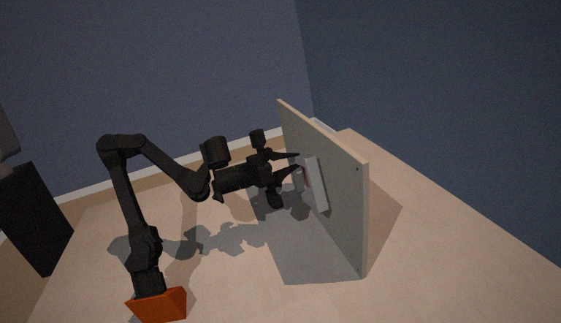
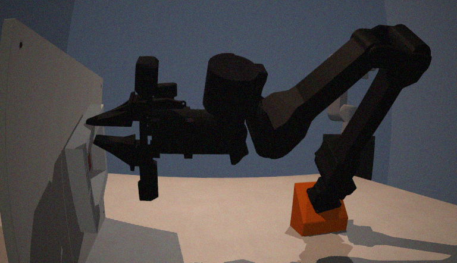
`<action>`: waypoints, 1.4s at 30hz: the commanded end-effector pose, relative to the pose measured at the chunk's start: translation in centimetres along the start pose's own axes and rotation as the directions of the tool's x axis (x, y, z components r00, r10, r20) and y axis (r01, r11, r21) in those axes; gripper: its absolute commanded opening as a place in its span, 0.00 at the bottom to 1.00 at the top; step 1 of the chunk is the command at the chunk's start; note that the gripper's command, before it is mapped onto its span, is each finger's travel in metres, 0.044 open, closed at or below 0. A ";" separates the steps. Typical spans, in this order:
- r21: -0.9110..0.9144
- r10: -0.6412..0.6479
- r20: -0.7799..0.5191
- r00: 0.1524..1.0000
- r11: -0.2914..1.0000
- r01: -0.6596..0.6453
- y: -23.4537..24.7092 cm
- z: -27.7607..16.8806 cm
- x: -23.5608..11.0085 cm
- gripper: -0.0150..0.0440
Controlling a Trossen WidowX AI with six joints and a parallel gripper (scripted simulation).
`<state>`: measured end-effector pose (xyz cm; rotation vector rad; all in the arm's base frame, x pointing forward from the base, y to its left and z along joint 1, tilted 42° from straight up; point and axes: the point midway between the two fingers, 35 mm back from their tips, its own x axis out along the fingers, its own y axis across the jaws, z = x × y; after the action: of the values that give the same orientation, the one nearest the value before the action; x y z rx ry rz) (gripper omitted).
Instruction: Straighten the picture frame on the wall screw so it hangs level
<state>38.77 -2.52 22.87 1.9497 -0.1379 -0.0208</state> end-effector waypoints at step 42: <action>0.003 0.013 0.002 1.000 1.000 -0.013 1.0 0.1 0.0 0.25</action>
<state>38.73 -2.70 23.48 1.9501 -0.1339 -0.0175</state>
